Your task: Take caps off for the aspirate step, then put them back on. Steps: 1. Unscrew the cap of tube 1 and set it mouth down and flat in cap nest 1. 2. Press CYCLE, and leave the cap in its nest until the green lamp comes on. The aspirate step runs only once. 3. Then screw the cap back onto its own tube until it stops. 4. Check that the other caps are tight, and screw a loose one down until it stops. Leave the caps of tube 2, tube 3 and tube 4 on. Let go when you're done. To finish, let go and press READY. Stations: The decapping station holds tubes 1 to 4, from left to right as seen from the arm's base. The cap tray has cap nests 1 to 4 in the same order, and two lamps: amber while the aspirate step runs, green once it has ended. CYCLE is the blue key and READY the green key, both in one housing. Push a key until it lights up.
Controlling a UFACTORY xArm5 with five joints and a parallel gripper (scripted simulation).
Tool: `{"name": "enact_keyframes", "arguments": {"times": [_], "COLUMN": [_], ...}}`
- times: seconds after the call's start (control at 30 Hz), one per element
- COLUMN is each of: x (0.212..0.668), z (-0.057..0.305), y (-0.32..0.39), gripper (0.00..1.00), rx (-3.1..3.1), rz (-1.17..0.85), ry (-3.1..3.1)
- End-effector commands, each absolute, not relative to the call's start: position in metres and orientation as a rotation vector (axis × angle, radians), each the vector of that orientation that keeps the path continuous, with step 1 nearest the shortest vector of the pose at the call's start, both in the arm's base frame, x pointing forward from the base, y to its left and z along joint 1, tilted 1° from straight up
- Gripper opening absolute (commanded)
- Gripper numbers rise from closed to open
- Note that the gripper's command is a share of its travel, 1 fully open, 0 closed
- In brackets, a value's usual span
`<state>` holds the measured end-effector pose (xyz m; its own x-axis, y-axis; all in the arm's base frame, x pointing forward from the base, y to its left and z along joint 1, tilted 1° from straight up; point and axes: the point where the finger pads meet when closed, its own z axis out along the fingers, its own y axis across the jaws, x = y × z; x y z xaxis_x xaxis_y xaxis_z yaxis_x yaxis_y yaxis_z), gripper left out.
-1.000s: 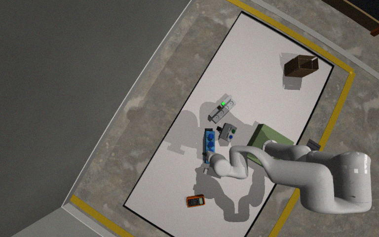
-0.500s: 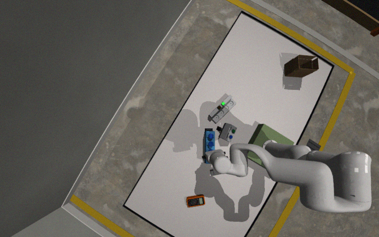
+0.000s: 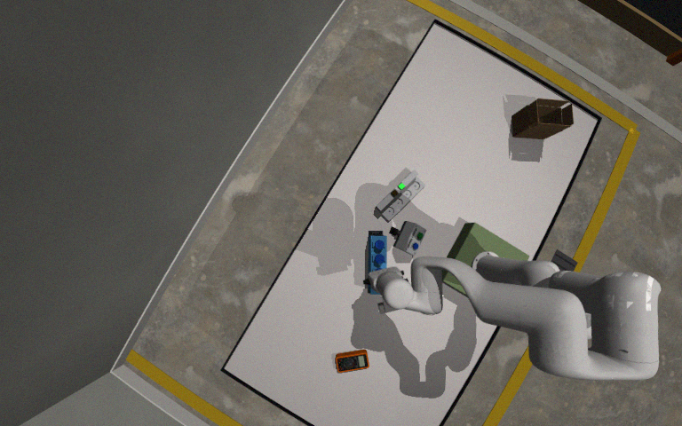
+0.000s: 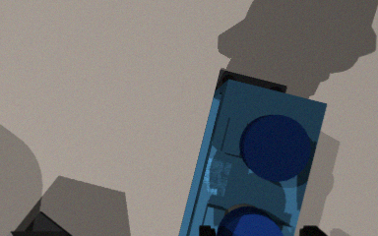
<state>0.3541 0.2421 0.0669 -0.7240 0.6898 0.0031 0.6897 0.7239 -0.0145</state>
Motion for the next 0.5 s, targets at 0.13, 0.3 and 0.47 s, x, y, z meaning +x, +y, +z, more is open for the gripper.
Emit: {"name": "enact_keyframes", "arguments": {"times": [0.13, 0.3, 0.47], "x": [0.3555, 0.3555, 0.3554], "z": [0.0544, 0.0544, 0.0524], "y": [0.2429, 0.2429, 0.2429], "gripper": [0.46, 0.46, 0.46], "rx": [-1.166, -1.166, -1.166], "rz": [0.02, 0.02, 0.02], "ry": [-2.916, -2.916, -2.916]}}
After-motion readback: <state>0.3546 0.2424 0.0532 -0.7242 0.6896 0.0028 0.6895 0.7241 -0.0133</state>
